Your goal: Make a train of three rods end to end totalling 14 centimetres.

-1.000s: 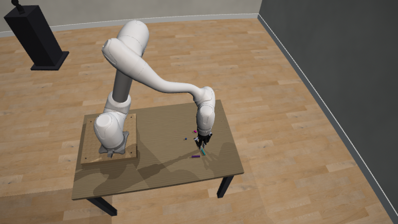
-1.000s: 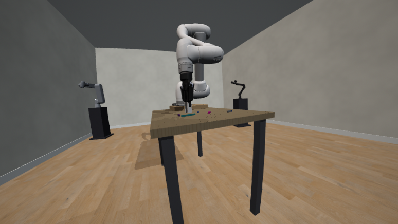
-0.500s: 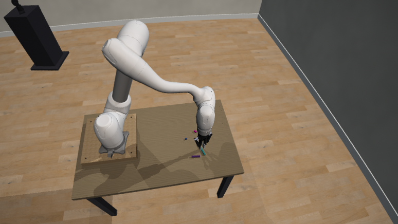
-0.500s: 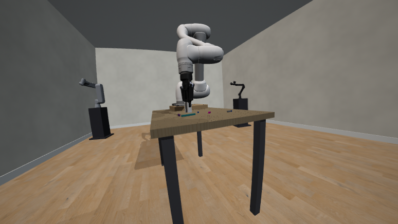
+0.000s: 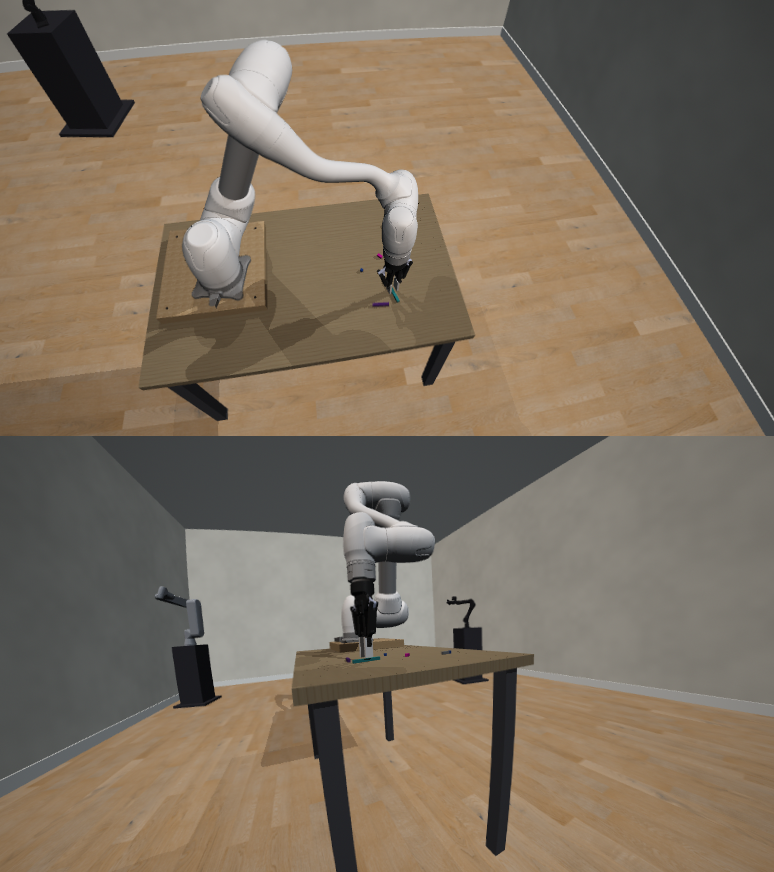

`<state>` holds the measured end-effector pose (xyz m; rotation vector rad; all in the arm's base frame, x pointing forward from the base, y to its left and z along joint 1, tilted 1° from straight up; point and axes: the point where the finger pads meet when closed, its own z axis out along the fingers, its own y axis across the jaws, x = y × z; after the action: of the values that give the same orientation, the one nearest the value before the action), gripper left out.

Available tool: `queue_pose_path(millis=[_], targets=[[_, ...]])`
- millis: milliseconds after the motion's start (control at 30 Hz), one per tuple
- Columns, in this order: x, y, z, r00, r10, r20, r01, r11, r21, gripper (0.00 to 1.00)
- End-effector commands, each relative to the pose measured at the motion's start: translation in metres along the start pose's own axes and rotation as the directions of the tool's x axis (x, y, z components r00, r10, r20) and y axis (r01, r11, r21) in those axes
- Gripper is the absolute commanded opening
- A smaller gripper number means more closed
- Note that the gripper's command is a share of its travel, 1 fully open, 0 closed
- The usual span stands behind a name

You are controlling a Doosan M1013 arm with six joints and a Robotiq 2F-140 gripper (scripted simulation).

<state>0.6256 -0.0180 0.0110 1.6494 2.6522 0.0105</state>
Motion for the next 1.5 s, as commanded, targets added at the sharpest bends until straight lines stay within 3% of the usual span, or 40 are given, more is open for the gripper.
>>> queue_pose_path(millis=[0, 1467], targets=[[0.0012, -0.0018, 0.0082, 1.000, 0.002, -0.005, -0.002, 1.000, 0.002, 0.15], [0.0012, -0.0018, 0.0126, 1.000, 0.002, -0.005, -0.002, 1.000, 0.002, 0.15]])
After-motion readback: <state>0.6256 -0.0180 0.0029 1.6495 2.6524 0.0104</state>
